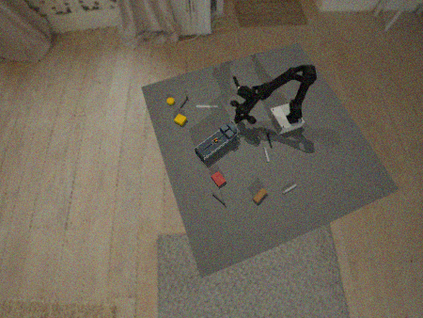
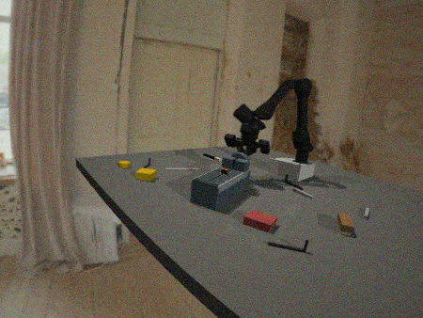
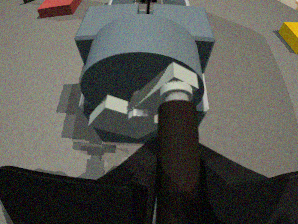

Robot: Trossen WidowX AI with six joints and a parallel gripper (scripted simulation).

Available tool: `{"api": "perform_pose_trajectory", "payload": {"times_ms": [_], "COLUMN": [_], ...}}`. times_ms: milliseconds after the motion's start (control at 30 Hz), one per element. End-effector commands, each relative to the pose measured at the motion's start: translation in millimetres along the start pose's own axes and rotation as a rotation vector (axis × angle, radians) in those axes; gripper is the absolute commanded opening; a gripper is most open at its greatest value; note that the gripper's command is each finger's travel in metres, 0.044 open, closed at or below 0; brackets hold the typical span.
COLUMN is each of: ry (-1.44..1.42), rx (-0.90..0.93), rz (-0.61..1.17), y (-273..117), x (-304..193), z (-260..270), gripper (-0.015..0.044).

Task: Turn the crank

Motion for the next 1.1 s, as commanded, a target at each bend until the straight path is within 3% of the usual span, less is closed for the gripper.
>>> {"api": "perform_pose_trajectory", "payload": {"times_ms": [0,1033,1067], "ry": [-0.003,0.000,0.000], "rx": [-0.005,-0.001,-0.001], "rz": [0.001,0.000,0.000], "y": [0.5,0.1,0.1], "x": [-0.3,-0.1,-0.1], "z": [-1.1,-0.1,-0.1], "gripper": [0.0000,0.0000,0.0026]}}
Point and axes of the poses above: the point midway between the two fingers, 35 mm back from their tips, its own y axis out along the fingers, its own z axis across the jaws, x = y × z, the point moved 2 cm from there along -y, back along the fingers, and after that the axes turned 7 degrees about y, right-handed, at the moved point
